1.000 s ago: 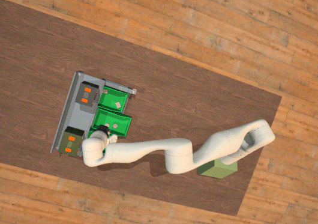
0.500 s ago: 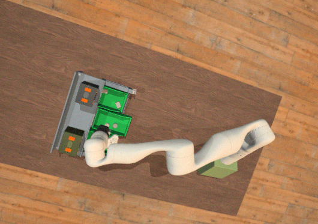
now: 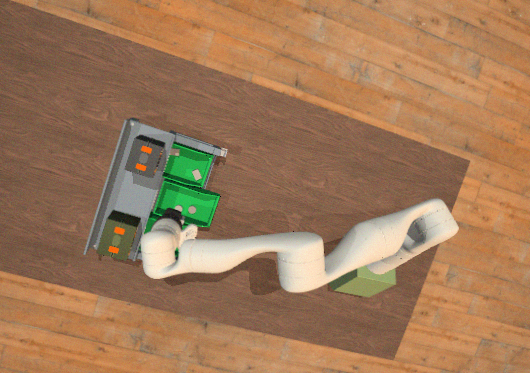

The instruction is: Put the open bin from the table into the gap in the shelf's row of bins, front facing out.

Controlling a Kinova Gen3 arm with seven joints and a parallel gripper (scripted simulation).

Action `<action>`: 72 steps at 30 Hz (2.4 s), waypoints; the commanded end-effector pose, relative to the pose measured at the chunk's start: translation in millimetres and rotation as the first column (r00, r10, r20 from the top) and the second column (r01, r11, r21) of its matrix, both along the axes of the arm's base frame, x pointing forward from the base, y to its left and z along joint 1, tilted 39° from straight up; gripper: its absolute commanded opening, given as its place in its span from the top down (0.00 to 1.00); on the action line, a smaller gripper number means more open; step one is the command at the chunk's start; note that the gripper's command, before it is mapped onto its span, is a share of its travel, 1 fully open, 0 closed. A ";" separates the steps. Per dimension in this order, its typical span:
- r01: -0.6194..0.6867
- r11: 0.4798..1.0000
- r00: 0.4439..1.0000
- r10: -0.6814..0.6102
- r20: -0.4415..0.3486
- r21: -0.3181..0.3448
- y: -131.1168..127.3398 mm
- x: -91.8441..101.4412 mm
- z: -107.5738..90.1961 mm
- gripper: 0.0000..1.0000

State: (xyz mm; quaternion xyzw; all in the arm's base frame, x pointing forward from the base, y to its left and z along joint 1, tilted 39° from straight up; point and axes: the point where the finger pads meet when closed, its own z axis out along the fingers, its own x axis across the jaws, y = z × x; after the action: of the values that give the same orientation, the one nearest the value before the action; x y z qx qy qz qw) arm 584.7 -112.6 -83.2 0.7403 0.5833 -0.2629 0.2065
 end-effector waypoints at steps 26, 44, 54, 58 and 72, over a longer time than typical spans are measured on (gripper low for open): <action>-0.002 1.000 1.000 0.002 0.003 0.001 1.5 1.4 1.3 1.00; -0.002 1.000 1.000 0.002 0.002 0.001 1.1 1.0 0.9 0.68; -0.002 1.000 1.000 0.002 0.002 0.001 1.2 1.1 1.0 0.68; -0.002 1.000 1.000 0.002 0.002 0.001 1.2 1.1 1.0 0.68; -0.002 1.000 1.000 0.002 0.002 0.001 1.2 1.1 1.0 0.68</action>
State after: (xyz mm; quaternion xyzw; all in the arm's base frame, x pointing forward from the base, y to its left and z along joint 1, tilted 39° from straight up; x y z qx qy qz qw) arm 584.7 -112.6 -83.2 0.7403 0.5833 -0.2629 0.2066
